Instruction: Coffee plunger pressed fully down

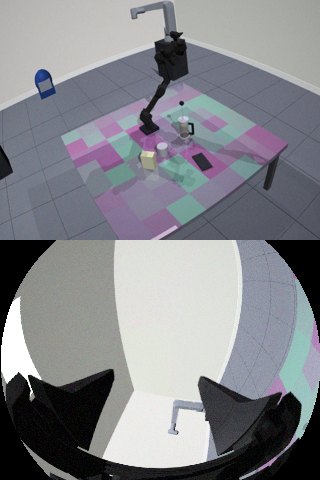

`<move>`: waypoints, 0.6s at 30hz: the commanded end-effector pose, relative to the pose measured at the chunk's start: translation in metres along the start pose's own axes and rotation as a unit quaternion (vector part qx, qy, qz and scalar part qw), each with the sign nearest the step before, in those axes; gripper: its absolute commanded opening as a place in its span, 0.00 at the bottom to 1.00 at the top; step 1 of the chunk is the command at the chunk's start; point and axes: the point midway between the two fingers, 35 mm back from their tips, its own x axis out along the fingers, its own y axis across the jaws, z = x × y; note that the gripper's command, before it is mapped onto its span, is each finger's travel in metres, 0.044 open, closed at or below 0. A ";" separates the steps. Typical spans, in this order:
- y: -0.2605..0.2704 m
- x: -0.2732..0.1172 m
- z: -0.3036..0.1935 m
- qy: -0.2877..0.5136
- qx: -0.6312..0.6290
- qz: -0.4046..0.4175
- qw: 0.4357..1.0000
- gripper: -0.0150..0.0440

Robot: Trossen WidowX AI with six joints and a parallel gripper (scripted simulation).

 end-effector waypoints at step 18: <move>0.061 -0.010 -0.141 0.146 -0.031 0.161 0.976 1.00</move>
